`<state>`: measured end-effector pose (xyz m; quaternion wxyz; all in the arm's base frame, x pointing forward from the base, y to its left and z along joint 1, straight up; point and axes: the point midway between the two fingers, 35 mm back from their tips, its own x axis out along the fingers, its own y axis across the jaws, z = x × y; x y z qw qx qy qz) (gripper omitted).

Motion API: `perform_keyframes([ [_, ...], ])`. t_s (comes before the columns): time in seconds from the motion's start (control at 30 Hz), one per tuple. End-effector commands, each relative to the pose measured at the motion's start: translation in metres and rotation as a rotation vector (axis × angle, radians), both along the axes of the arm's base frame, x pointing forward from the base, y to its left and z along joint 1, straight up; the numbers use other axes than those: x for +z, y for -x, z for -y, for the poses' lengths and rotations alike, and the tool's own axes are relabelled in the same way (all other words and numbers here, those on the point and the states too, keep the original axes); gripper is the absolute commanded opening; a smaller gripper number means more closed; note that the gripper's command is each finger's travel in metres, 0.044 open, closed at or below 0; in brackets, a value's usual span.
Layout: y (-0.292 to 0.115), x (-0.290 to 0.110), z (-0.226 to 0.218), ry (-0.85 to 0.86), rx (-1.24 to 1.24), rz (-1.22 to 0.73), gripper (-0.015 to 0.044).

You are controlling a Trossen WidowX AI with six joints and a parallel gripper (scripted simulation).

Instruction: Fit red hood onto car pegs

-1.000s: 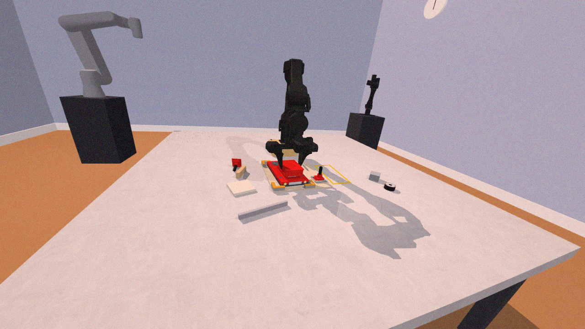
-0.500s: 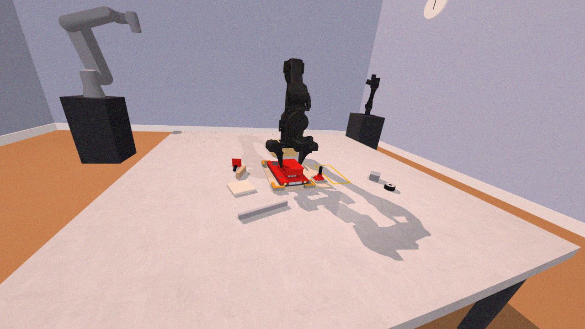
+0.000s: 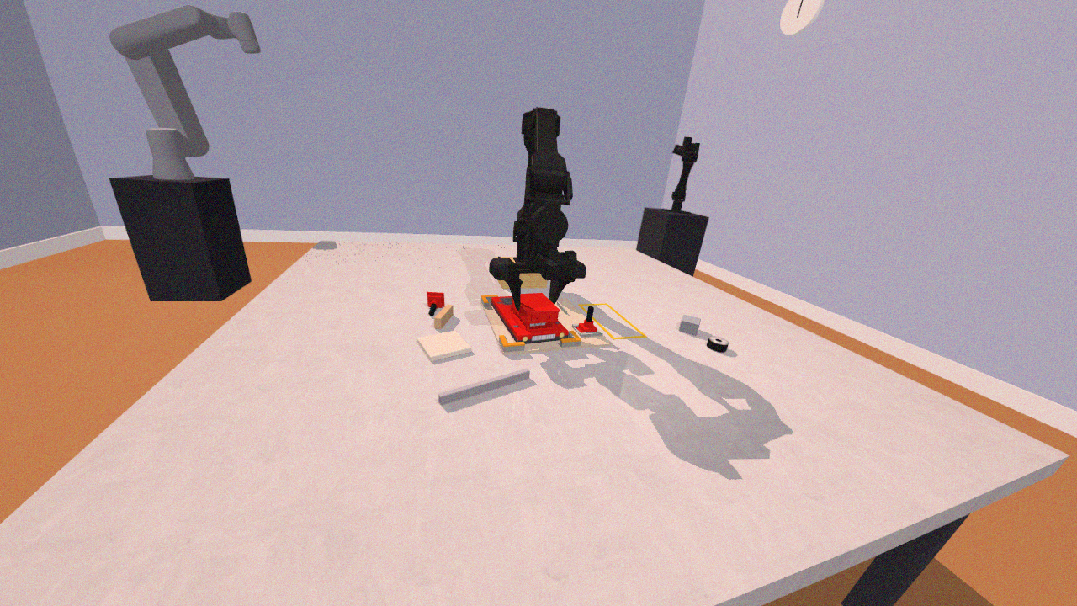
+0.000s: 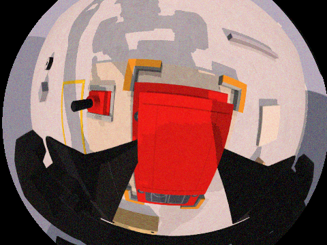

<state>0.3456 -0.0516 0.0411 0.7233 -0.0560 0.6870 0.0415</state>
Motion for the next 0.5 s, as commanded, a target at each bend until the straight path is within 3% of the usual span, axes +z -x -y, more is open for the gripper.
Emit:
perform_keyframes([
  [0.0,0.0004,-0.0006,-0.0001,0.001,0.001,0.000,0.0000],
  [0.47,0.0001,-0.0065,-0.0001,0.001,0.001,0.000,0.0000],
])
